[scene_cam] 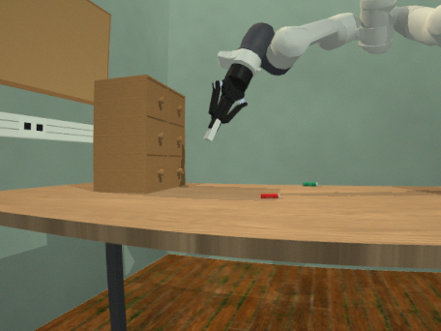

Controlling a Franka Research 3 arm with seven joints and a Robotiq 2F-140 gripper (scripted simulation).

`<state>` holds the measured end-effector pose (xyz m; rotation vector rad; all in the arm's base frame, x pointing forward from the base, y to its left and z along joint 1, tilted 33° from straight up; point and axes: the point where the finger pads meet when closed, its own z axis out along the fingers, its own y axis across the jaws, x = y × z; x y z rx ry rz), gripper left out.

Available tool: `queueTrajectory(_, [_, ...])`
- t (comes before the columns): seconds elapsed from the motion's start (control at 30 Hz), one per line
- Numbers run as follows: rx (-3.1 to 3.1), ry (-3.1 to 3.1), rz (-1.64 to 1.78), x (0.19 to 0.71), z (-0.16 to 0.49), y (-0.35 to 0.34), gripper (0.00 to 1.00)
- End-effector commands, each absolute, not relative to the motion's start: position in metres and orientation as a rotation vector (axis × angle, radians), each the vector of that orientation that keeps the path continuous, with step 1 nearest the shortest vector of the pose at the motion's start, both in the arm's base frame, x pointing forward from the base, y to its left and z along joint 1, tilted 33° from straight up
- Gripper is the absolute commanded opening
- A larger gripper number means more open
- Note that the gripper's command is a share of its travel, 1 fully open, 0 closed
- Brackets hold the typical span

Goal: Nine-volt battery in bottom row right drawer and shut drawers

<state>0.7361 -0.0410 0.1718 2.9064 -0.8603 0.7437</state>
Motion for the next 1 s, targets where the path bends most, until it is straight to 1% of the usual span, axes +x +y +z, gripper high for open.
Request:
queueTrajectory(0.0, [2.905, -0.692, 0.668, 0.728, 0.172, -0.050, 0.10])
queueTrajectory(0.97, [2.786, -0.292, 0.471, 0.698, 0.214, -0.072, 0.10])
